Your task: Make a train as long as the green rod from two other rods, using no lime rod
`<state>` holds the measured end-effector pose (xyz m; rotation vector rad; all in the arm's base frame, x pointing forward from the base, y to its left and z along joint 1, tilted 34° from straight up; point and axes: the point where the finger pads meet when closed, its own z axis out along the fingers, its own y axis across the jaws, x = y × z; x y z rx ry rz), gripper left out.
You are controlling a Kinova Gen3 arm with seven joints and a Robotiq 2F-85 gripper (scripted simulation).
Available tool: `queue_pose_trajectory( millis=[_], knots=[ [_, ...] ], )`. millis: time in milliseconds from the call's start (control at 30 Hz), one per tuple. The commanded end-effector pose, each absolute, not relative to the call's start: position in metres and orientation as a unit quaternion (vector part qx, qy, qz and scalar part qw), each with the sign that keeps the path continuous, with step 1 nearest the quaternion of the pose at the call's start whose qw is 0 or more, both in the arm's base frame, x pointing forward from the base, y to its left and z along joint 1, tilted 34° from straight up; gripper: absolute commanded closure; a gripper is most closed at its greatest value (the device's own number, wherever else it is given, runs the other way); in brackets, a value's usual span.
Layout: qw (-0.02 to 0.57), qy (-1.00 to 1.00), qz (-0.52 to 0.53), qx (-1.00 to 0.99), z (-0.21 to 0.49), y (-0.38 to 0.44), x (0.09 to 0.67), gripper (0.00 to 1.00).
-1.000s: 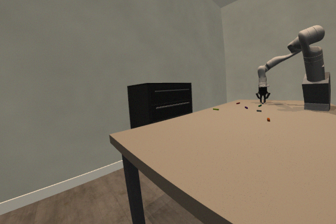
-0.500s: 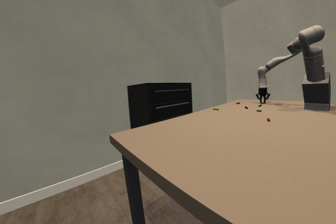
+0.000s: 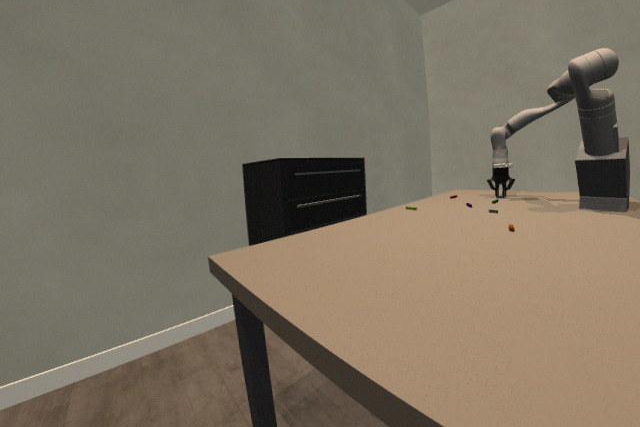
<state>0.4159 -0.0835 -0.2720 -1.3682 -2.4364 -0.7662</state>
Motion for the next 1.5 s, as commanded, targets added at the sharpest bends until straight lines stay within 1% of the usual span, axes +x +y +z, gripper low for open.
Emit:
queue_pose_trajectory(
  millis=[0,567,600,1467],
  knots=[
    [0.121,-0.835,-0.262,-0.469,-0.2714,-0.0847,0.4165,0.76],
    [0.121,-0.835,-0.262,-0.469,-0.2714,-0.0847,0.4165,0.76],
    [0.121,-0.835,-0.262,-0.469,-0.2714,-0.0847,0.4165,0.95],
    [0.121,-0.835,-0.262,-0.469,-0.2714,-0.0847,0.4165,0.95]
  ],
)
